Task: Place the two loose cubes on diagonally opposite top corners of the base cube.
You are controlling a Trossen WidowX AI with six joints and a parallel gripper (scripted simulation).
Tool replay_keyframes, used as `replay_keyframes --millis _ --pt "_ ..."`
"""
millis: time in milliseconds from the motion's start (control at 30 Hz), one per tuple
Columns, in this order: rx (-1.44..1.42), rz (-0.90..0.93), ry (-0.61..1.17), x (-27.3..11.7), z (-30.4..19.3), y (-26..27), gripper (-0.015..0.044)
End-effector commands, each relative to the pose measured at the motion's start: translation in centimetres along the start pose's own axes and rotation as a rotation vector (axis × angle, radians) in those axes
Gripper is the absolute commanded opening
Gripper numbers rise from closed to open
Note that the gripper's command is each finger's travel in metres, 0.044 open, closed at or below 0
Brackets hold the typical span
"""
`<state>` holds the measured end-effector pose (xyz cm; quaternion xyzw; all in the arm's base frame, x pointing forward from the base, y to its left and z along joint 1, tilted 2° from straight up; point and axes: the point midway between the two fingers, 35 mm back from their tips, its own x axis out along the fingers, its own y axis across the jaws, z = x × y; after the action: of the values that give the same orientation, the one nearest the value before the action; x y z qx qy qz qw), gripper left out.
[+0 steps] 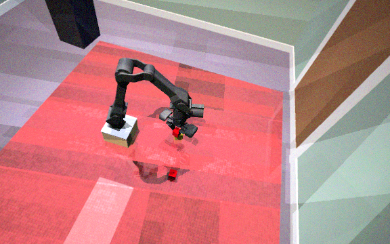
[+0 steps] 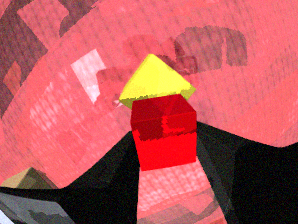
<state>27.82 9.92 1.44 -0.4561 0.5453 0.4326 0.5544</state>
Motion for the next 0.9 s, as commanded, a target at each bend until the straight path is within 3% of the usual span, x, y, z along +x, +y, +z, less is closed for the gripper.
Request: replay_keyframes --millis 0,200,333,867 --pt "0.0 -0.005 0.003 0.0 -0.1 -0.1 0.0105" --pt "0.0 -0.005 0.003 0.0 -0.1 -0.1 0.0105" --pt "0.0 -0.005 0.003 0.0 -0.1 -0.1 0.0205" --pt "0.0 0.0 0.0 -1.5 0.0 0.0 0.0205"
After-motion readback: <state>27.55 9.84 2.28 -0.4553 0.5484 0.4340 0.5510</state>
